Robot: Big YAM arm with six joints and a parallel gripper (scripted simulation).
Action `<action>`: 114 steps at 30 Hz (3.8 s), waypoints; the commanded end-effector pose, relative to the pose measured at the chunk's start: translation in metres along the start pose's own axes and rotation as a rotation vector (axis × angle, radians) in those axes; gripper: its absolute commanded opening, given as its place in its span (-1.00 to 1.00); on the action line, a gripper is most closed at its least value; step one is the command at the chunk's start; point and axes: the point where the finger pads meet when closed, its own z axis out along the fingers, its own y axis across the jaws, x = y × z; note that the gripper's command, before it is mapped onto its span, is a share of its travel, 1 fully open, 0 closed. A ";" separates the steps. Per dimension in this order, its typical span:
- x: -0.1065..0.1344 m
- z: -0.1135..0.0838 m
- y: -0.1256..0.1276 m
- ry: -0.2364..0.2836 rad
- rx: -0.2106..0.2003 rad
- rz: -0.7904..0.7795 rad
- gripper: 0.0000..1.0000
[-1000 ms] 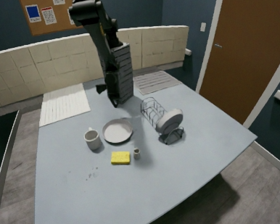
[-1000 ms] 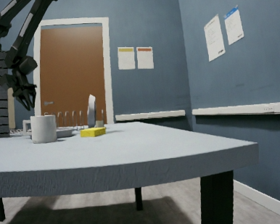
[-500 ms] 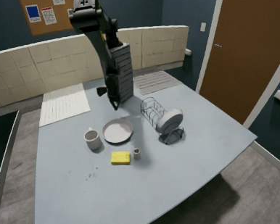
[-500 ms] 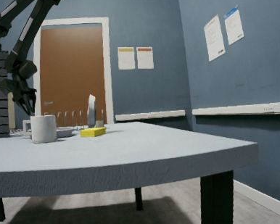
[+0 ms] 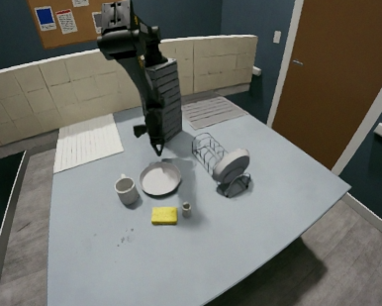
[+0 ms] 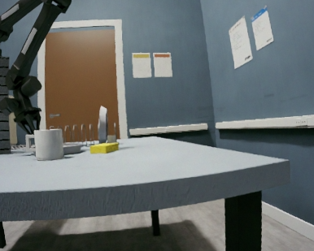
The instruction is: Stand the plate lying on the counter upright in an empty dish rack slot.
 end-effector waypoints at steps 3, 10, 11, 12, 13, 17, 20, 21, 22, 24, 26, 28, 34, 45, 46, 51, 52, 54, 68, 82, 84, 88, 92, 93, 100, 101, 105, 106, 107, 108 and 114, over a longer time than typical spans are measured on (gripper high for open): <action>-0.003 0.008 -0.003 -0.004 -0.008 0.001 -0.49; -0.003 0.015 -0.006 -0.003 -0.007 0.001 -0.49; -0.003 0.015 -0.006 -0.004 -0.008 0.001 -0.49; -0.003 0.015 -0.002 -0.004 -0.016 0.002 -0.49; -0.003 0.015 -0.002 -0.004 -0.016 0.002 -0.49; -0.003 0.016 -0.003 -0.003 -0.011 0.001 -0.49; -0.003 0.015 -0.005 -0.003 -0.006 0.001 -0.49; -0.003 0.014 -0.005 -0.003 -0.006 0.001 -0.49; -0.003 0.014 -0.005 -0.003 -0.006 0.001 -0.49; -0.003 0.014 -0.005 -0.003 -0.006 0.001 -0.49; -0.003 0.014 -0.005 -0.003 -0.006 0.001 -0.49; -0.003 0.014 -0.005 -0.003 -0.006 0.001 -0.49; -0.003 0.014 -0.005 -0.003 -0.006 0.001 -0.49; -0.003 0.014 -0.005 -0.003 -0.006 0.001 -0.49; -0.003 0.014 -0.005 -0.003 -0.006 0.001 -0.49; -0.003 0.014 -0.005 -0.003 -0.006 0.001 -0.49; -0.003 0.014 -0.005 -0.003 -0.006 0.001 -0.49; -0.003 0.014 -0.005 -0.003 -0.006 0.001 -0.49; -0.003 0.016 -0.006 -0.003 -0.005 0.001 -0.49; -0.003 0.019 -0.010 -0.002 0.008 0.001 -0.49; -0.003 0.019 -0.010 -0.002 0.008 0.001 -0.49; -0.003 0.020 -0.011 -0.002 0.011 0.001 -0.49; -0.003 0.022 -0.009 -0.002 0.006 0.001 -0.49; -0.002 0.022 -0.011 -0.002 0.011 0.000 -0.49; -0.003 0.025 -0.009 -0.002 0.008 0.001 -0.49; -0.003 0.025 -0.009 -0.002 0.008 0.001 -0.49; -0.002 0.027 -0.012 -0.001 0.013 0.000 -0.49; -0.003 0.027 -0.011 -0.002 0.012 0.001 -0.49; -0.003 0.028 -0.012 -0.002 0.012 0.001 -0.49; -0.003 0.028 -0.011 -0.002 0.012 0.001 -0.49; -0.003 0.032 -0.012 -0.002 0.012 0.001 -0.49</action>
